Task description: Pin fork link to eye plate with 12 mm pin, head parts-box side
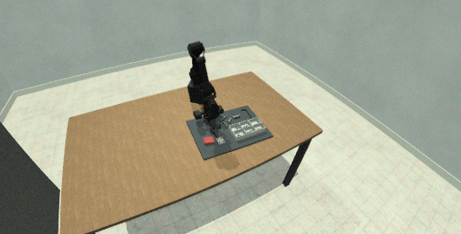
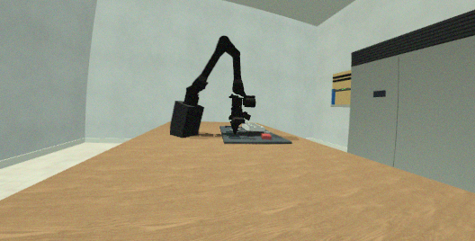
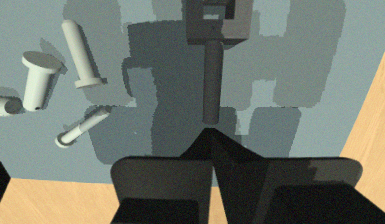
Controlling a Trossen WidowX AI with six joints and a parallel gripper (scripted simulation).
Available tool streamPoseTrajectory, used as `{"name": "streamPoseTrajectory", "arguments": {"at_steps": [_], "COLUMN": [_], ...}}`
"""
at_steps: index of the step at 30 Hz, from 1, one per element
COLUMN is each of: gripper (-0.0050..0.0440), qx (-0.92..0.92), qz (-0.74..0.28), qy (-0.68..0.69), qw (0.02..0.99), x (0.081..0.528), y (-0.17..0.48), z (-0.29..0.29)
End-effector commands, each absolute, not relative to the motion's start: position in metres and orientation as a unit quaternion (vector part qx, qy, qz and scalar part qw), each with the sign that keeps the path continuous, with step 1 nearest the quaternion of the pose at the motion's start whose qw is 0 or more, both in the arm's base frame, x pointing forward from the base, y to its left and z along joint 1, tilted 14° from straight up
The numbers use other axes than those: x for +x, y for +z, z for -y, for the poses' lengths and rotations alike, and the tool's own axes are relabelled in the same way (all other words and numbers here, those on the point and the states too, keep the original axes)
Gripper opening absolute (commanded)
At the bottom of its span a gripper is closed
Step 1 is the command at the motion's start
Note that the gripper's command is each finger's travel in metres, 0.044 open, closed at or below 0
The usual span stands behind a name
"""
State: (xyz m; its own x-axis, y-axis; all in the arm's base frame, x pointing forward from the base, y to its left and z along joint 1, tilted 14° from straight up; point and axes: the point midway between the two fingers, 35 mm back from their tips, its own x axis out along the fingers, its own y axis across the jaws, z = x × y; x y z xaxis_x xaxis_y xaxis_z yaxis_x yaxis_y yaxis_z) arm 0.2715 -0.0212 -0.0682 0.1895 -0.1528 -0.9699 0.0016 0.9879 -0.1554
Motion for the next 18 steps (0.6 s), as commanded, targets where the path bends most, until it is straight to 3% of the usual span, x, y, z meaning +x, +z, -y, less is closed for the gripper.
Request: {"name": "streamPoseTrajectory", "arguments": {"at_steps": [1,6,7,9,13,18], "gripper": [0.0000,0.0000,0.0024,0.0024,0.0120,0.0130], "qx": [-0.060,-0.060,-0.060,-0.060,-0.060,-0.060], "qz": [-0.634,-0.634,-0.634,-0.634,-0.634,-0.634], "qy": [-0.049,-0.049,-0.049,-0.049,-0.049,-0.049], "qw": [0.769,0.769,0.769,0.769,0.769,0.769], "x": [0.269,0.268,0.269,0.269,0.269,0.266], "y": [-0.068,-0.068,-0.068,-0.068,-0.069,-0.057], "z": [0.021,0.021,0.021,0.021,0.021,0.020]}}
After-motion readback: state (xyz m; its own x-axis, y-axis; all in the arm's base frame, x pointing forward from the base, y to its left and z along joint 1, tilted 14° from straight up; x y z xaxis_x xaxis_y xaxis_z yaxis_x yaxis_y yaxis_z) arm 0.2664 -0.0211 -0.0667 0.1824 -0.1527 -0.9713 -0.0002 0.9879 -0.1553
